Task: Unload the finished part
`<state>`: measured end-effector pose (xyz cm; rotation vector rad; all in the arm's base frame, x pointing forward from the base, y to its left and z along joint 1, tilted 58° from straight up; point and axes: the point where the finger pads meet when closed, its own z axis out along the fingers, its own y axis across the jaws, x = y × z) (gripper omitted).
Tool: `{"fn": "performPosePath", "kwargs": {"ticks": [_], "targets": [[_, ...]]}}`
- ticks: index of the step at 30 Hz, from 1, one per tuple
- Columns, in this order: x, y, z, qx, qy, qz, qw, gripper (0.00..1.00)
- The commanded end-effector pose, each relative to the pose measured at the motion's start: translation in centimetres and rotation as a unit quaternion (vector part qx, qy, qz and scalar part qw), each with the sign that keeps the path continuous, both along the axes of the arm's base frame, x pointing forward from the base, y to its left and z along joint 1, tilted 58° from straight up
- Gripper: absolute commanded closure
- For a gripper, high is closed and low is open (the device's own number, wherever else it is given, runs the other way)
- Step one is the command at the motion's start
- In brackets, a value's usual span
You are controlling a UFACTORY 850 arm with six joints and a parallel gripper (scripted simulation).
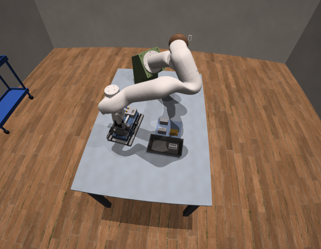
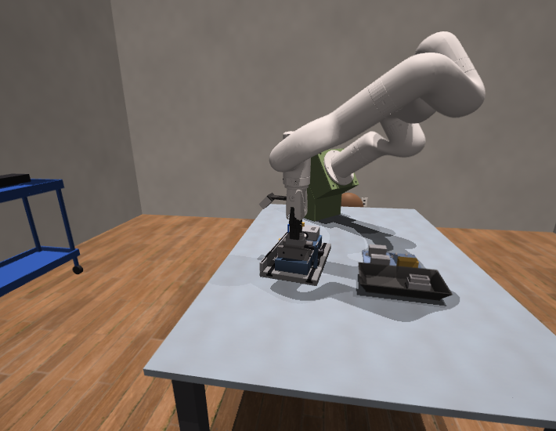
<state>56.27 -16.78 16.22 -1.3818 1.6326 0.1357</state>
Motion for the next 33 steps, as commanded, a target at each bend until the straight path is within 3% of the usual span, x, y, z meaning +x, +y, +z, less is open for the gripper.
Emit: {"fn": "performPosePath", "kwargs": {"ticks": [1,29,33], "targets": [[-0.3,-0.4,0.4,0.0,0.0,0.0,1.0,1.0],[-1.6,-1.7,1.6,0.0,0.0,0.0,1.0,1.0],[-1.2,-0.6,3.1,-0.004,0.0,0.002,1.0,1.0]]}}
